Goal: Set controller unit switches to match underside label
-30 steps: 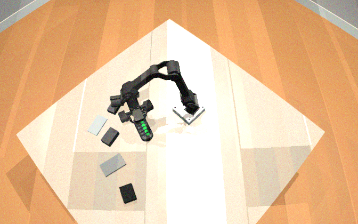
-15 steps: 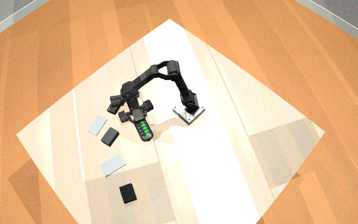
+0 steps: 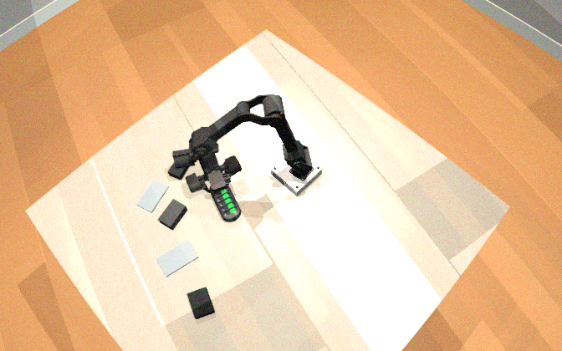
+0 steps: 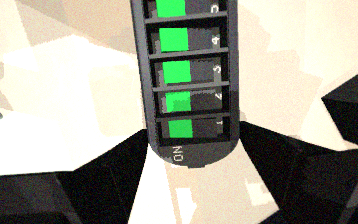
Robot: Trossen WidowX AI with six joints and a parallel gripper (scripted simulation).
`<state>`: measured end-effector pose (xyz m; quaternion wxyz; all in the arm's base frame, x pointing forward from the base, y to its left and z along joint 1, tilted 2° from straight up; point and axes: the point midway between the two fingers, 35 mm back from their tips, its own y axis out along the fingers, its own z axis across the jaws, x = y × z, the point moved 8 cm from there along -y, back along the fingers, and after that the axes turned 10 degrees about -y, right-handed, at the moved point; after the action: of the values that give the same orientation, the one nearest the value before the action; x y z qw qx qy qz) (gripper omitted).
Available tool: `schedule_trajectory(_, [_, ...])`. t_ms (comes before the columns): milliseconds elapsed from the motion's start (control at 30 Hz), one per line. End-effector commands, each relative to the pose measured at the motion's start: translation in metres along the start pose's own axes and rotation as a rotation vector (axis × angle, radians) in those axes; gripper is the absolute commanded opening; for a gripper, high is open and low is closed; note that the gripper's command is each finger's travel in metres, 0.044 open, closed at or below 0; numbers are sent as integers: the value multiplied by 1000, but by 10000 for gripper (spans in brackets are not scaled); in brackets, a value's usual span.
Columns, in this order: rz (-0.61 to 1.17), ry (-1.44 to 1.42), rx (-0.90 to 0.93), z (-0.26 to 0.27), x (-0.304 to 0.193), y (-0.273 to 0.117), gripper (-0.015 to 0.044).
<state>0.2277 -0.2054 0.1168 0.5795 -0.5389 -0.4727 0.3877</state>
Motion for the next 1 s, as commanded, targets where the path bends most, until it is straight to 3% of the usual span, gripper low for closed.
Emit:
schedule_trajectory(0, [6,-1,-5,-1,4,-6,336])
schedule_trajectory(967, [61,-1,4,-5,24,-24,336])
